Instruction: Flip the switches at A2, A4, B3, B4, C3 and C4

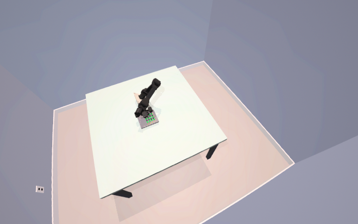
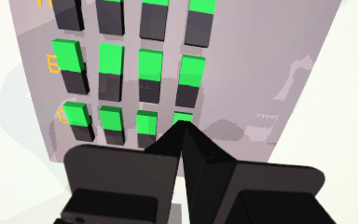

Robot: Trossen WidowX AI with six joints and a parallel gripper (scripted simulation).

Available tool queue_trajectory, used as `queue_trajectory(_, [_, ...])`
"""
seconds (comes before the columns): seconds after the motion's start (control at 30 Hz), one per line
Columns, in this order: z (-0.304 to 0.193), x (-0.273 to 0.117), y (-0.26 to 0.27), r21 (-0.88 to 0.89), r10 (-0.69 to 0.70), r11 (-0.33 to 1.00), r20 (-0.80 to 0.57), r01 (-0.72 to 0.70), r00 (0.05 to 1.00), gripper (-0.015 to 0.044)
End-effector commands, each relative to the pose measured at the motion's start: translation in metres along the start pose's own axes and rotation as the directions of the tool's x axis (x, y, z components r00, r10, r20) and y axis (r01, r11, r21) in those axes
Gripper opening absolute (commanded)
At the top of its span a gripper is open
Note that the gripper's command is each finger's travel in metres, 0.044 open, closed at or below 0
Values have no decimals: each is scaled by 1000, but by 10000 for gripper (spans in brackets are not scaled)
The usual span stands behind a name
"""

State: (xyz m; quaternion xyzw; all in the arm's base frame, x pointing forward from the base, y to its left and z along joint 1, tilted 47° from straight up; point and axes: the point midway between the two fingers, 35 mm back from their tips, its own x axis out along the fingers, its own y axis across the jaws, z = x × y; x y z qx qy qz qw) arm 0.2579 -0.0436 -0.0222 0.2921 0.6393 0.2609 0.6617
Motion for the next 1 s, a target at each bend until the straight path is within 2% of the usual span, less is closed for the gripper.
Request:
queue_trajectory(0.0, [1,-10,-1,1,0,1000,5,0,1000,0])
queue_trajectory(0.1, [-1,-54,-1,4,1,1000,24,-1,1000,0])
queue_trajectory(0.17, [-3,-65,0,5,2,1000,28,-2,1000,0])
queue_trajectory(0.3, [-1,-65,2,5,2,1000,28,-2,1000,0])
queue_trajectory(0.47, [28,-72,37,4,4,1000,29,-4,1000,0])
queue_trajectory(0.97, [28,-72,37,4,4,1000,29,-4,1000,0])
